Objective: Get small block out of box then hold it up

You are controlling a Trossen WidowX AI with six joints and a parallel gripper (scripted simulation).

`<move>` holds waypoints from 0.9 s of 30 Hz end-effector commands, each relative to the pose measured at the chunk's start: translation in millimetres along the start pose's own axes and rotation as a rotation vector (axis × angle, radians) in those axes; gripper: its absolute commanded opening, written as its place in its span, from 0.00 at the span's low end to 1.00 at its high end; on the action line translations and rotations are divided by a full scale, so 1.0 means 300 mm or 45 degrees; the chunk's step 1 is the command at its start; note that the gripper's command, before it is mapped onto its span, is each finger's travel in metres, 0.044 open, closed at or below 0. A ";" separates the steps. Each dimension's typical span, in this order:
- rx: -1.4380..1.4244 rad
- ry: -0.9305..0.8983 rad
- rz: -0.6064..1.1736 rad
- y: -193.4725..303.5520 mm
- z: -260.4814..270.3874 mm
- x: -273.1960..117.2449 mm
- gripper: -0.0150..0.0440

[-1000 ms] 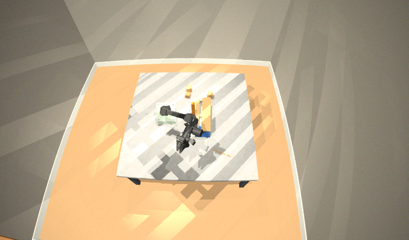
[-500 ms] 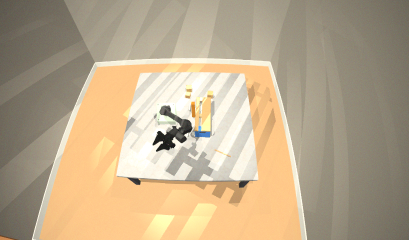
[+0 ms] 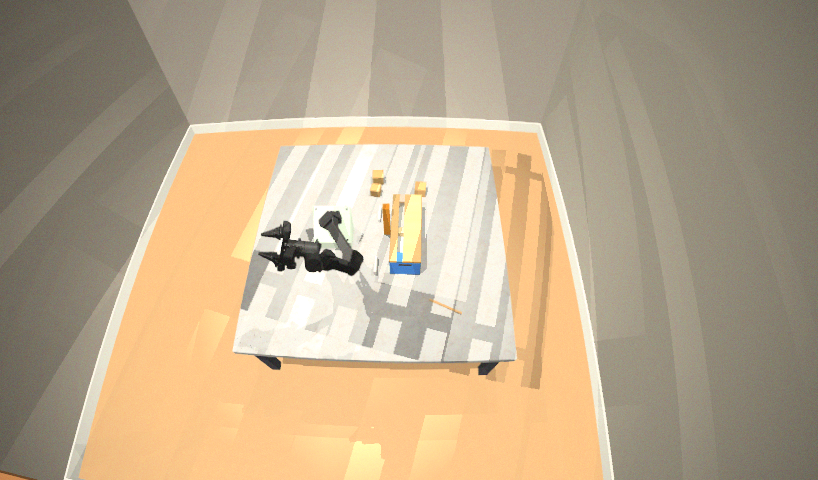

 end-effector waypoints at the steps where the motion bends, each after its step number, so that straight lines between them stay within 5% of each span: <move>1: 0.016 0.219 0.221 0.151 -0.140 0.089 0.93; 13: 0.078 0.727 0.816 0.581 -0.545 0.092 0.93; 27: 0.269 1.234 1.523 1.018 -0.889 -0.326 0.93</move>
Point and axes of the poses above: the point midway between the two fingers, 35 mm back from their tips, its own x axis out along the fingers, its own z axis across the jaws, y = z × x, the point moved 3 cm from there along -x, back along the fingers
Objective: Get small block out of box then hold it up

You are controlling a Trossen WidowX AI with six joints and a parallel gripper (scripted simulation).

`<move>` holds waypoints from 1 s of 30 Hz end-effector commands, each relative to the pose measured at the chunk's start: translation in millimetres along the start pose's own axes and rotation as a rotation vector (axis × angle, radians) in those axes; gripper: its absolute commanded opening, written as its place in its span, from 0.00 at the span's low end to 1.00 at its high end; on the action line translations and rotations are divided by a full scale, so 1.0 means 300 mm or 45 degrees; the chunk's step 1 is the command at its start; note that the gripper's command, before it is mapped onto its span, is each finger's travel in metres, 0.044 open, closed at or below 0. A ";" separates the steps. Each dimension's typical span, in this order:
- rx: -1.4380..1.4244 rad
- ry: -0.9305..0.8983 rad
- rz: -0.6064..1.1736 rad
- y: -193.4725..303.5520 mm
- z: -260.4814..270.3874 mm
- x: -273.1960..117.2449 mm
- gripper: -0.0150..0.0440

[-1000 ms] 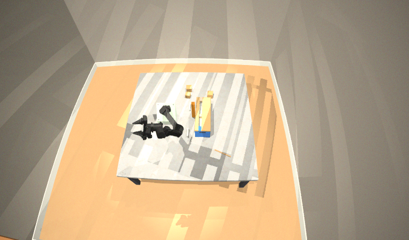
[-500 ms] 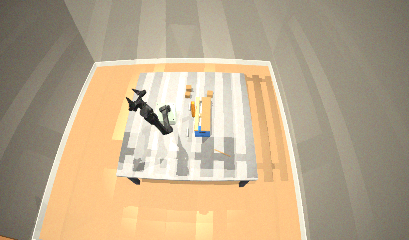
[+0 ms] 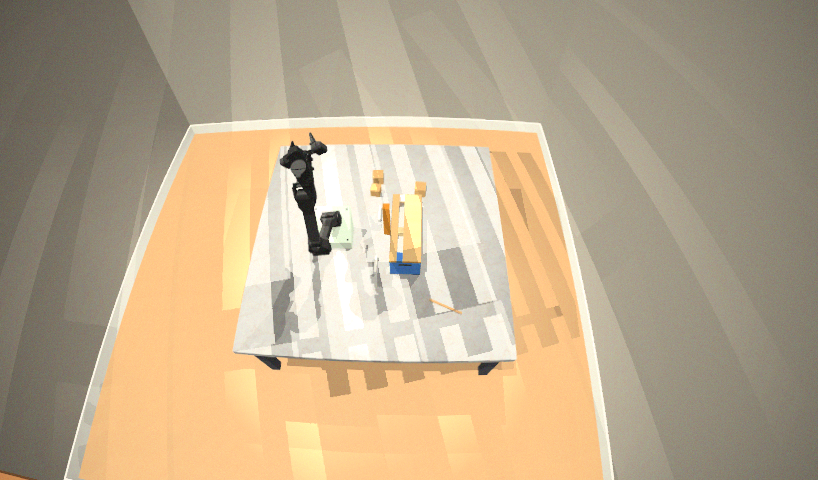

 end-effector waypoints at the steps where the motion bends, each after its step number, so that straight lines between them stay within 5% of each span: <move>1: 0.034 0.141 0.257 0.155 -0.144 0.106 0.93; 15: 0.174 0.368 1.056 0.738 -0.518 0.178 0.93; 30: 0.441 0.175 1.807 1.376 -0.628 0.004 0.93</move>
Point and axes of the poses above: the point midway between the two fingers, 35 mm back from their tips, its own x axis out along the fingers, its own z axis across the jaws, y = z × x, the point moved 3 cm from there along -x, back along the fingers
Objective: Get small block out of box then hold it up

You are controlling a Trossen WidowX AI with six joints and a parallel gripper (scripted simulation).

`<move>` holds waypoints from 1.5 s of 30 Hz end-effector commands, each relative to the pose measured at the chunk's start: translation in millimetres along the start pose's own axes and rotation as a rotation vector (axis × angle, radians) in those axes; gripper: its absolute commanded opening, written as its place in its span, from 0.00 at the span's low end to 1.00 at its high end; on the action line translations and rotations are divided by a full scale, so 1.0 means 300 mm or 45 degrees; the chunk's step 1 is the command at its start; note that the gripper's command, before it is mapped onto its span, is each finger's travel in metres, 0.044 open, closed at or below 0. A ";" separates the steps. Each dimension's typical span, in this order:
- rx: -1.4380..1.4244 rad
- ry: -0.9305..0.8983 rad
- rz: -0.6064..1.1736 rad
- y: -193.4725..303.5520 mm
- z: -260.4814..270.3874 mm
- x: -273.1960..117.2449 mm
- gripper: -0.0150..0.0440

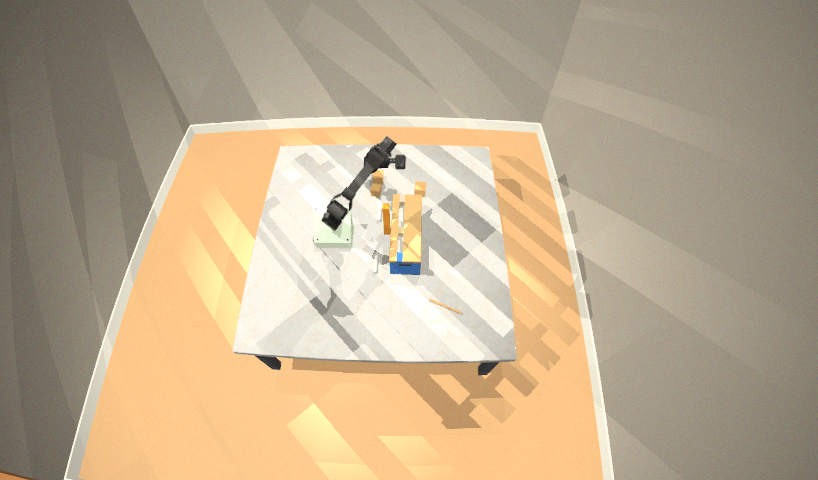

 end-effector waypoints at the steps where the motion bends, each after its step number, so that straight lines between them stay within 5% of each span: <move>1: -0.010 -0.085 0.220 0.111 -0.034 0.148 0.93; 11: -0.085 -0.303 0.754 0.414 -0.072 0.447 0.93; 45: -0.087 -0.304 0.752 0.526 -0.106 0.368 0.93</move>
Point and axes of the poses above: the point midway between the two fingers, 35 mm back from their tips, its own x axis out along the fingers, its own z axis across the jaws, y = z × x, the point moved 3 cm from there along -x, back along the fingers
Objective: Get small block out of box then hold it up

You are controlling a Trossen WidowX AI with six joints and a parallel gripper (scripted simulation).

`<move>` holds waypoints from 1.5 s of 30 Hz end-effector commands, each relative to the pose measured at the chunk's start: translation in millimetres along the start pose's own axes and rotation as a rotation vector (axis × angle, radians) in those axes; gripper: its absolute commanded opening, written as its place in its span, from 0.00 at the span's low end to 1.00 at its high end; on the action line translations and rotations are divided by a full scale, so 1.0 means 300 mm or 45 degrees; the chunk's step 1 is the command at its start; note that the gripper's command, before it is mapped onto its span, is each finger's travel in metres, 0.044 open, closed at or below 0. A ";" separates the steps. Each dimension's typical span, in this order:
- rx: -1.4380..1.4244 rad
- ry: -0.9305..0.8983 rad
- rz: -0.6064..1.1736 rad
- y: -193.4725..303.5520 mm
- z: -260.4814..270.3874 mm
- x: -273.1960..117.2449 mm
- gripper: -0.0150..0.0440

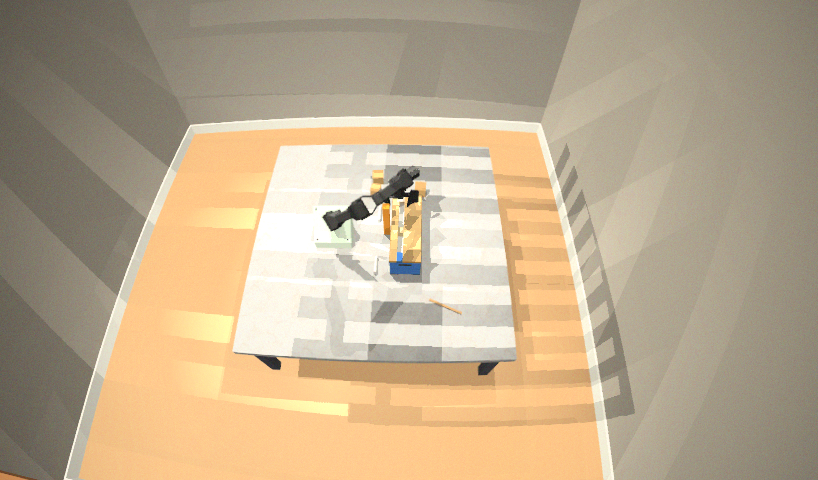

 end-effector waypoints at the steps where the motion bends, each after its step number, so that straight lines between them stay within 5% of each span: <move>1: -0.006 0.003 0.005 0.030 -0.001 -0.002 0.93; 45: 0.000 0.000 0.005 0.202 0.005 -0.002 0.93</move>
Point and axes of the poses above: the point midway between the two fingers, 35 mm back from their tips, its own x axis out along the fingers, its own z axis across the jaws, y = z × x, the point moved 3 cm from there along -x, back along the fingers
